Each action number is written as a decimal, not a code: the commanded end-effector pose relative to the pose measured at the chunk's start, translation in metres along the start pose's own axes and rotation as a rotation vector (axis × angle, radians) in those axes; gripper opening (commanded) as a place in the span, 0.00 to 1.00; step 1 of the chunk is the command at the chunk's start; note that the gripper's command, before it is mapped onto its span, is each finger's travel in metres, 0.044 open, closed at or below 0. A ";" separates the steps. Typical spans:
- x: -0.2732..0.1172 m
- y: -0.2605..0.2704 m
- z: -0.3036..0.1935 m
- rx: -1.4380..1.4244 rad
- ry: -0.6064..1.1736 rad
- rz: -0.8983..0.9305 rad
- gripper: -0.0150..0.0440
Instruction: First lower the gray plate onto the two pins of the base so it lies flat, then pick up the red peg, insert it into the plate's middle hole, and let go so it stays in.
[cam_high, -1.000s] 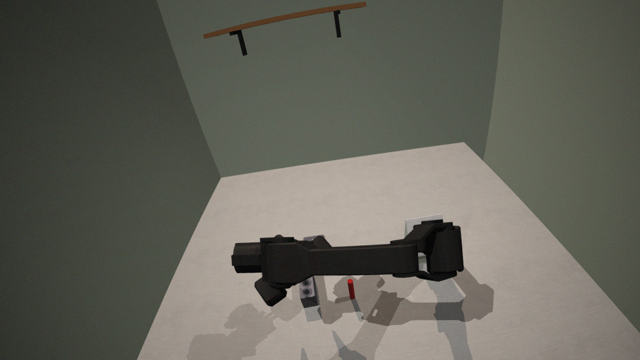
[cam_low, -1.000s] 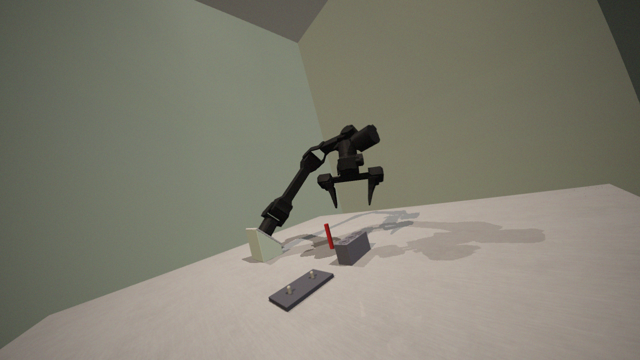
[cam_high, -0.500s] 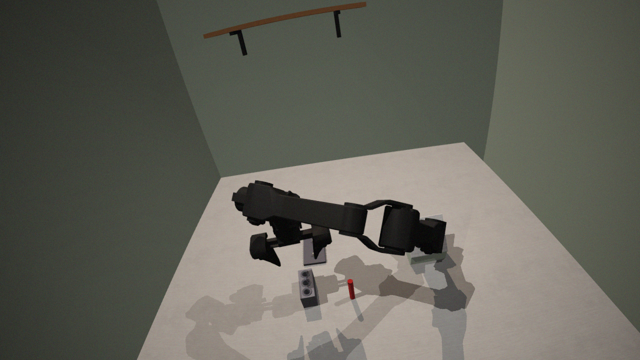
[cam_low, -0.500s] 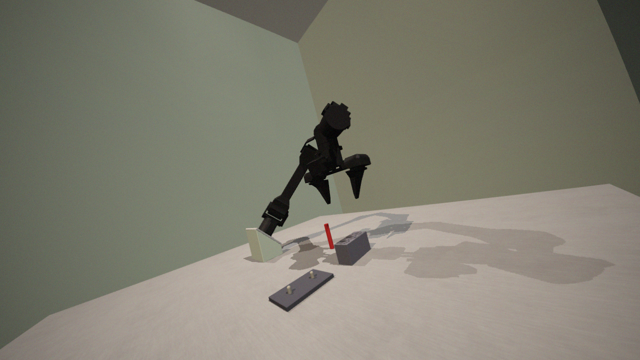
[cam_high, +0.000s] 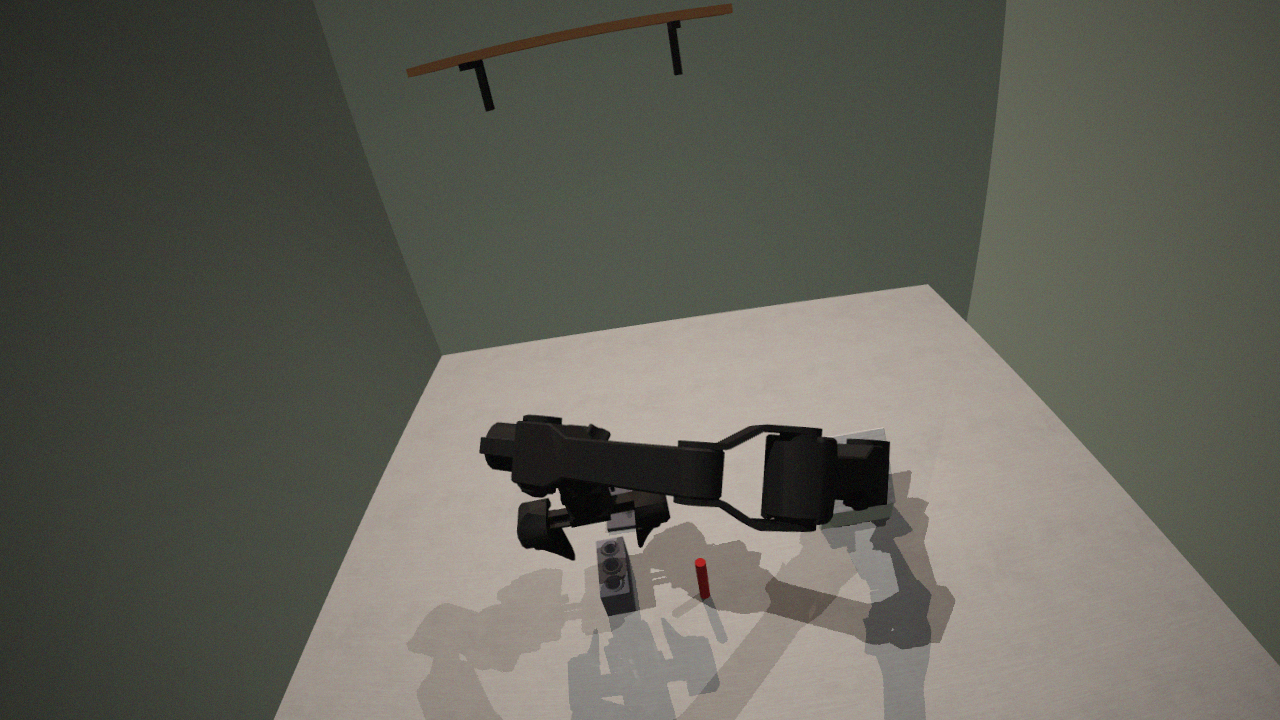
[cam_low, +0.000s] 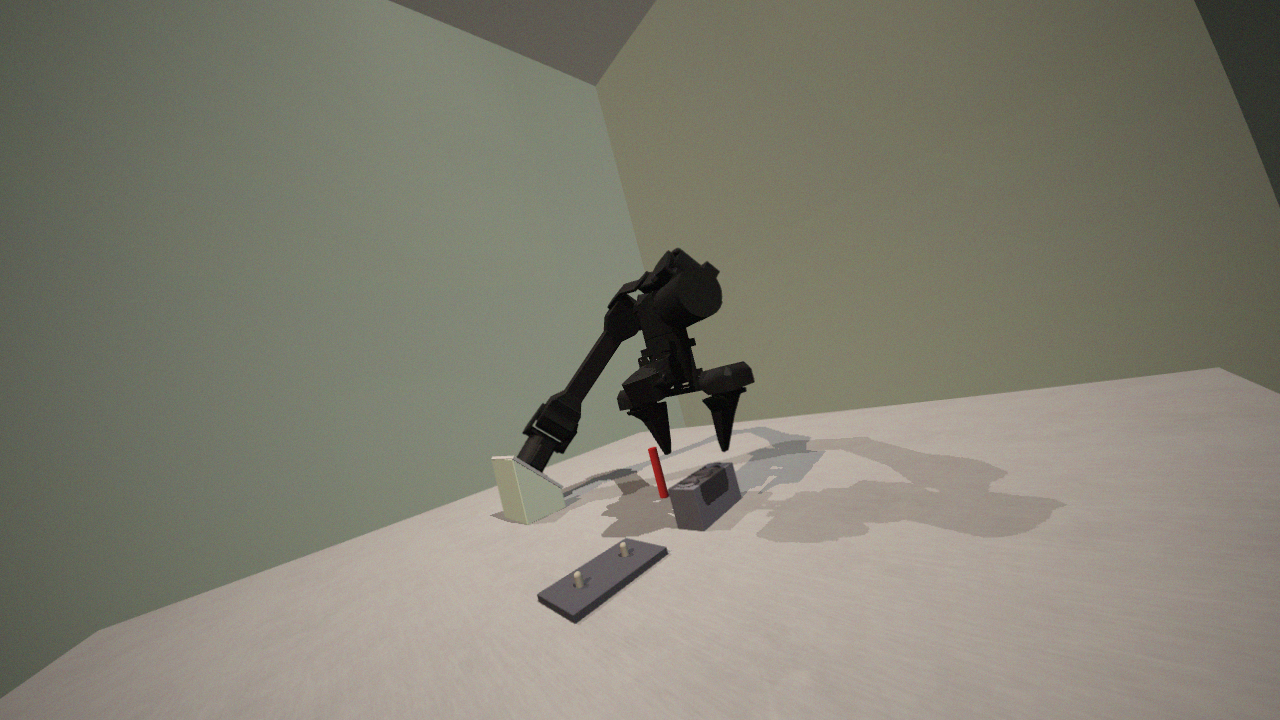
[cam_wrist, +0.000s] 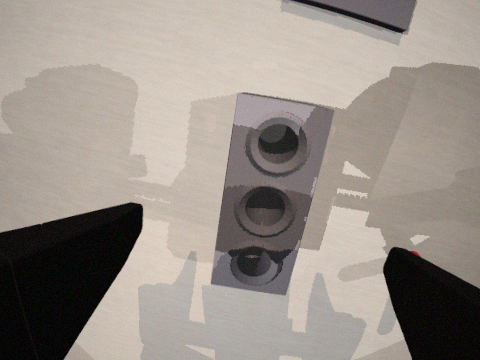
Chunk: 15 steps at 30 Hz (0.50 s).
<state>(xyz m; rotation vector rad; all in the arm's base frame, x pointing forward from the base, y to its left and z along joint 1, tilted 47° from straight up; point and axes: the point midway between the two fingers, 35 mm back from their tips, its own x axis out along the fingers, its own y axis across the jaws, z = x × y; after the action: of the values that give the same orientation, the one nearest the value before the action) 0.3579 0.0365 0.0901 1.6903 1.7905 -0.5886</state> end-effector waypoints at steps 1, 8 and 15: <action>0.011 0.000 -0.002 -0.003 0.001 0.013 1.00; 0.018 0.000 -0.002 -0.003 0.001 0.014 1.00; 0.029 0.001 -0.002 -0.003 0.001 0.014 1.00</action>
<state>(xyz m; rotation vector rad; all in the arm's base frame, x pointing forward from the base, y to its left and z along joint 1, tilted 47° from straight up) 0.3585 0.0534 0.0756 1.6965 1.7737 -0.5801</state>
